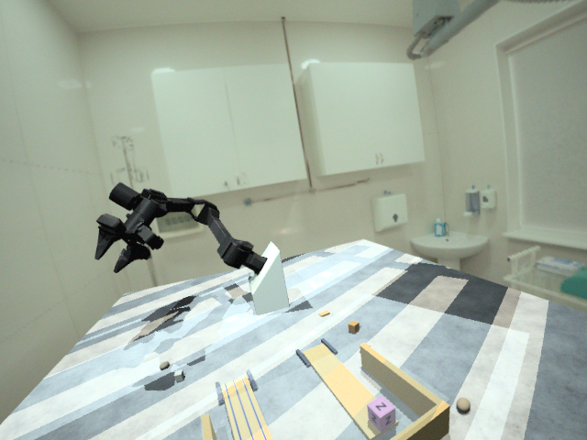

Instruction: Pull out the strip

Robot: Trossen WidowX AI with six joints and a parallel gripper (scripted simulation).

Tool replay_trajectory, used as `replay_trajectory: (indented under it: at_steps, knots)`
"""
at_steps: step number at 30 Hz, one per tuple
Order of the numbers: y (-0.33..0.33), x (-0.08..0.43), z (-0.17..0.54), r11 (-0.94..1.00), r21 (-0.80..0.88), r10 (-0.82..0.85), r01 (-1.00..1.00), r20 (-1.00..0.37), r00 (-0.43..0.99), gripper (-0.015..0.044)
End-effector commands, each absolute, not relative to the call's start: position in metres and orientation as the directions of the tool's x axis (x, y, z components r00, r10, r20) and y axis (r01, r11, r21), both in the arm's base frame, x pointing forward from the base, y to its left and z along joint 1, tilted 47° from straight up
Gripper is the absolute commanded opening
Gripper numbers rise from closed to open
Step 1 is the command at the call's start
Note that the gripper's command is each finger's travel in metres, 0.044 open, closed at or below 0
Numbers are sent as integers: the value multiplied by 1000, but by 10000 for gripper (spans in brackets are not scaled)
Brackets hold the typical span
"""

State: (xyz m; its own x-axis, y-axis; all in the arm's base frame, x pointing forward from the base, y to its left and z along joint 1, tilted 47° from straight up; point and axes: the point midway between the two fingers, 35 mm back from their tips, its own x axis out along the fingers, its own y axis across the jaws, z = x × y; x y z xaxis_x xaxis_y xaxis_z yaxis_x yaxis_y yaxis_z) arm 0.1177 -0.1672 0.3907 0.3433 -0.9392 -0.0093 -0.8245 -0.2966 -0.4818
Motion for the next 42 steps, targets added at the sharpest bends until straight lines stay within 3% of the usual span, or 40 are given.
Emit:
replay_trajectory:
  at_steps: [1,10,20,31,42]
  knots:
    - [-167,119,390,-297,-486,-938,-822,-11,346,400]
    - [-152,215,332,-260,-734,-858,-628,-123,499,400]
    - [-115,287,257,-18,-936,-778,-352,-208,593,400]
    - [-68,321,182,271,-956,-699,-113,-277,659,400]
    - [-19,325,108,554,-827,-620,93,-335,710,400]
